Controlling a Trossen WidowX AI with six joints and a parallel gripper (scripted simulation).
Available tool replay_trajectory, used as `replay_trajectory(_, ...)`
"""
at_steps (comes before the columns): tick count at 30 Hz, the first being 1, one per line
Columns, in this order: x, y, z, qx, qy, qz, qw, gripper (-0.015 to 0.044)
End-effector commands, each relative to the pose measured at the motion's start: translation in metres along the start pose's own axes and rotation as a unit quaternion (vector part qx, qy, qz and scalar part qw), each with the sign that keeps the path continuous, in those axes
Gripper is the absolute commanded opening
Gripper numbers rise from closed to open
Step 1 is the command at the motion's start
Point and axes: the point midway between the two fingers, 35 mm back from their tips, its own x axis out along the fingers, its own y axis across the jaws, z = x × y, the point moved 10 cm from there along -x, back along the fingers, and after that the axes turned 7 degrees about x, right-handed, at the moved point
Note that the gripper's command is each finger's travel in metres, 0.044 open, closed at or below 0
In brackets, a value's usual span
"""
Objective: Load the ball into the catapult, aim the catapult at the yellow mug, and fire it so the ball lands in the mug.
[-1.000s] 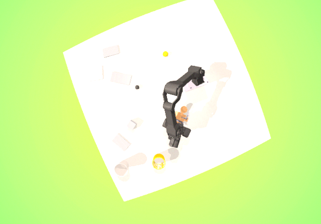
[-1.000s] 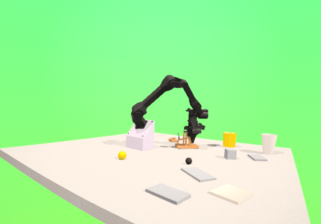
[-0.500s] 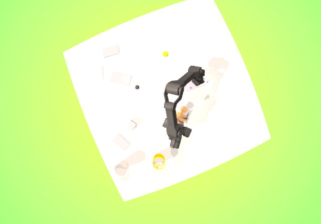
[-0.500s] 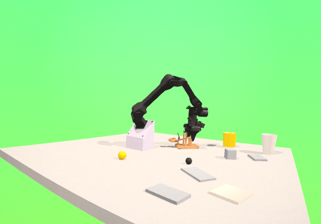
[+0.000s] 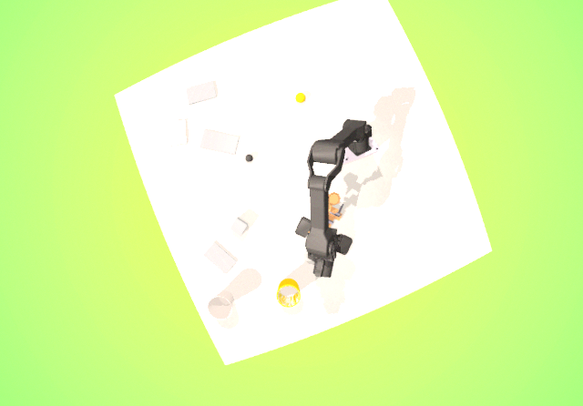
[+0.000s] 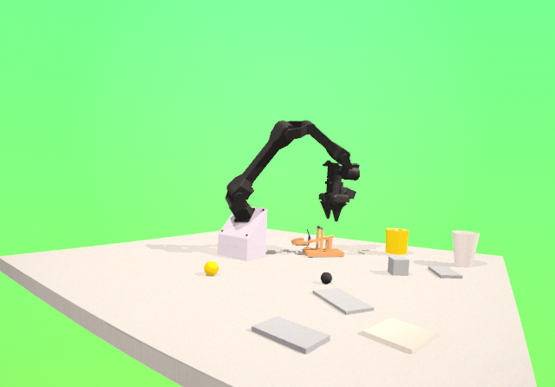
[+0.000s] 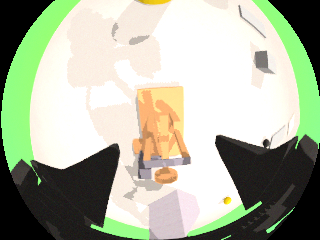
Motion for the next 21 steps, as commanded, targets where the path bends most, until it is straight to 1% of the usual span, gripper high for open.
replay_trajectory(1, -0.044, 0.001, -0.003, 0.005, -0.018, 0.006, 1.0, 0.044)
replay_trajectory(3, -0.046, 0.0, -0.003, 0.005, -0.018, 0.006, 1.0, 0.044)
replay_trajectory(4, -0.023, 0.0, -0.001, 0.001, -0.008, 0.001, 1.0, 0.0414)
replay_trajectory(6, -0.022, -0.019, 0.004, 0.016, -0.012, 0.009, 1.0, 0.0361)
replay_trajectory(8, -0.02, -0.05, 0.01, 0.042, -0.018, 0.019, 0.999, 0.0309)
replay_trajectory(9, -0.018, -0.066, 0.012, 0.055, -0.021, 0.023, 0.998, 0.03)
replay_trajectory(15, -0.002, -0.161, 0.012, 0.138, -0.032, 0.036, 0.989, 0.03)
replay_trajectory(21, 0.023, -0.252, -0.011, 0.225, -0.032, 0.031, 0.973, 0.03)
